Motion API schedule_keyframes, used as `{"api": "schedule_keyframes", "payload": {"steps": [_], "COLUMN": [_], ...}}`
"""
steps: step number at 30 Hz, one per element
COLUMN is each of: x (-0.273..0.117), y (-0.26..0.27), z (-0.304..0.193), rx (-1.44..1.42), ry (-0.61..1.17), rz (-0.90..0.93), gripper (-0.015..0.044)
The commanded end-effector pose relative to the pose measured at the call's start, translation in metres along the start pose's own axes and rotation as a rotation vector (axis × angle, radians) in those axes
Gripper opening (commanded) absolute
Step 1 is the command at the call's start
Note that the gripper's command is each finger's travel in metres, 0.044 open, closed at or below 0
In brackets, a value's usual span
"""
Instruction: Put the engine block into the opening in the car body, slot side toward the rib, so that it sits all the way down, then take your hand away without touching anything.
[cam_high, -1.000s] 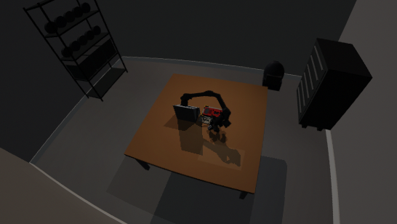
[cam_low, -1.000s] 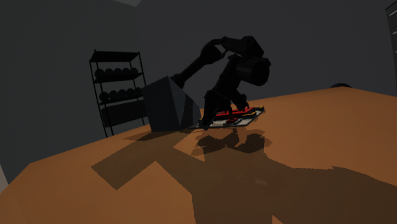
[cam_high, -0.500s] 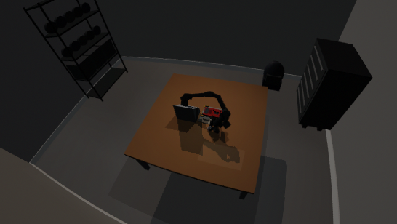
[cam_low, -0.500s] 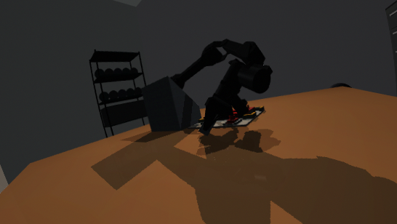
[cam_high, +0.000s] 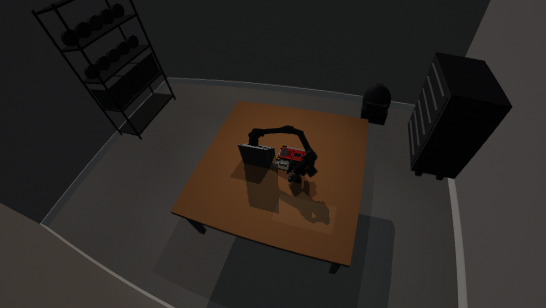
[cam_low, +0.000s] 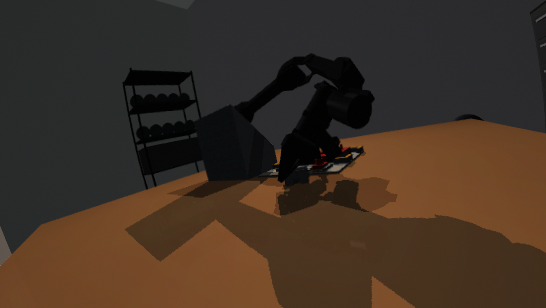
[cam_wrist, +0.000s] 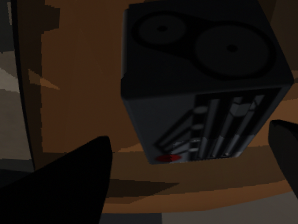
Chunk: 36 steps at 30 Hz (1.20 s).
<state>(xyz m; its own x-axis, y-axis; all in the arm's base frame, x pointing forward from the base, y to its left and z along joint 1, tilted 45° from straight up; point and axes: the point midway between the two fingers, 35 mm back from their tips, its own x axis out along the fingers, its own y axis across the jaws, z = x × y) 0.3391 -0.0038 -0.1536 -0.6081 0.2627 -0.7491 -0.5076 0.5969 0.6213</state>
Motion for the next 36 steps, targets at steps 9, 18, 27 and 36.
{"api": "schedule_keyframes", "payload": {"steps": [9, 18, 27, 36], "x": [-0.007, -0.043, -0.043, -0.043], "y": [0.0, 0.0, 0.001, 0.001], "z": [0.0, 0.002, 0.003, 0.003], "rx": [0.001, 0.001, 0.005, 0.005], "ry": [-0.004, -0.005, -0.015, -0.015], "rz": [-0.003, -0.005, -0.01, -0.01], "gripper": [0.044, 0.044, 0.044, 0.044]}}
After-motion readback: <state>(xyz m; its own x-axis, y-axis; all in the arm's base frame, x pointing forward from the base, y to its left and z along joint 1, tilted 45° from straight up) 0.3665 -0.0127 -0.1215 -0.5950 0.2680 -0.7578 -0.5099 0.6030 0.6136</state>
